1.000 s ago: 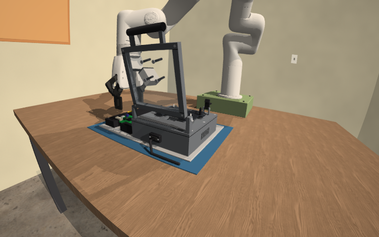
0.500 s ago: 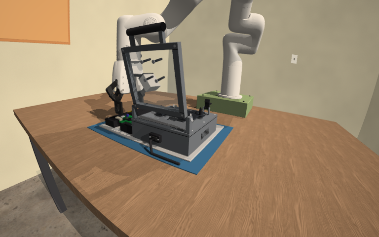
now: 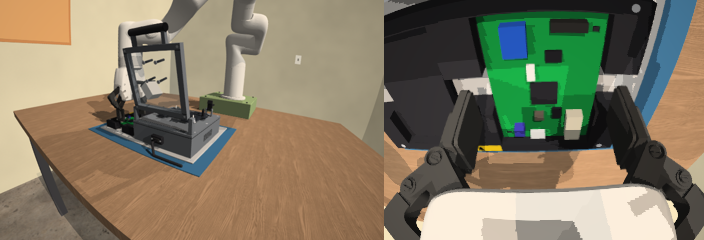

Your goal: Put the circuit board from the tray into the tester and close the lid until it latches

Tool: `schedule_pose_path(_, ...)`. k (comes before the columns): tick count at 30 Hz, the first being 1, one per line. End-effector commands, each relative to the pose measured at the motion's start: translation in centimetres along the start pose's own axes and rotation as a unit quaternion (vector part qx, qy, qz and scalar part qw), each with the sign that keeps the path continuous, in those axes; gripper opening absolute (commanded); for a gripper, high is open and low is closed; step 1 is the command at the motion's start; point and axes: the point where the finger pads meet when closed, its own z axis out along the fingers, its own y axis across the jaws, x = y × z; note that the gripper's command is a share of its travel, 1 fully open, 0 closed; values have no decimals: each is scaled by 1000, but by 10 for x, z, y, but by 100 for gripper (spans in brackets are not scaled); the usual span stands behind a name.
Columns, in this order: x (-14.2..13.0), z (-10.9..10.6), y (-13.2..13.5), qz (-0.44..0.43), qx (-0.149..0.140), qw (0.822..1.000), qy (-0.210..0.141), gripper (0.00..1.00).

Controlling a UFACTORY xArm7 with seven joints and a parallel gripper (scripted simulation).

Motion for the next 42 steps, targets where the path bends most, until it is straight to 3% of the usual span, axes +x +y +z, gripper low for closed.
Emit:
schedule_pose_path(1, -1, 2, 2, 0, -2, 1000, -1, 100)
schedule_pose_path(42, -1, 10, 2, 0, -2, 1000, -1, 100)
